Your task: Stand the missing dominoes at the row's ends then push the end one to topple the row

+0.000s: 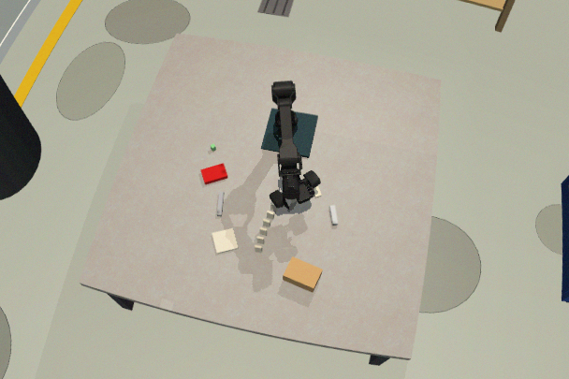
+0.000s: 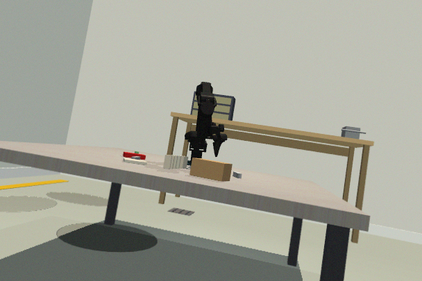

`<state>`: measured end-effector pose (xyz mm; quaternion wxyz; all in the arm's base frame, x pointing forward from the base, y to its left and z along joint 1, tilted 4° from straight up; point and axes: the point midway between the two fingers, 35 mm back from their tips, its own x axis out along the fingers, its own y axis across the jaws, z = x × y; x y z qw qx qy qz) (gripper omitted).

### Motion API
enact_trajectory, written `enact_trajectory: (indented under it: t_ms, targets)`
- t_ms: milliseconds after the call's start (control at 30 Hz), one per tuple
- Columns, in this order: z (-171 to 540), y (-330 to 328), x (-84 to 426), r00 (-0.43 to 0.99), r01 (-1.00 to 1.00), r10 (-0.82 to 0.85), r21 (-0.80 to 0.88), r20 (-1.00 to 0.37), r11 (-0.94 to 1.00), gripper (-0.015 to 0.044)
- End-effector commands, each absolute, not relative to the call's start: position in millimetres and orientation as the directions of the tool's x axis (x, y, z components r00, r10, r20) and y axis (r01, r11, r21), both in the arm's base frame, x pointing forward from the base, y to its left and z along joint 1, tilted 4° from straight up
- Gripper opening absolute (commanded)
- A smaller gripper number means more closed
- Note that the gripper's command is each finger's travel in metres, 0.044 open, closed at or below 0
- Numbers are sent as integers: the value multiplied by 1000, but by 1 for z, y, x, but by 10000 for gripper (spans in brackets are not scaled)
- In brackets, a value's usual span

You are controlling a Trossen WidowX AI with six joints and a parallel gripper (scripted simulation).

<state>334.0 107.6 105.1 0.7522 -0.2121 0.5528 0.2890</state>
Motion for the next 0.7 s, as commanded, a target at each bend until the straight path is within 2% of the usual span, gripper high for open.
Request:
enact_trajectory:
  t_ms: [0,300,667]
  targets:
    - [144,97,304,74,-760,-36,-79,-997,645,440]
    - [143,97,304,74,-760,-36,-79,-997,645,440]
    - [79,94,309,74,-760,-36,-80,-997,645,440]
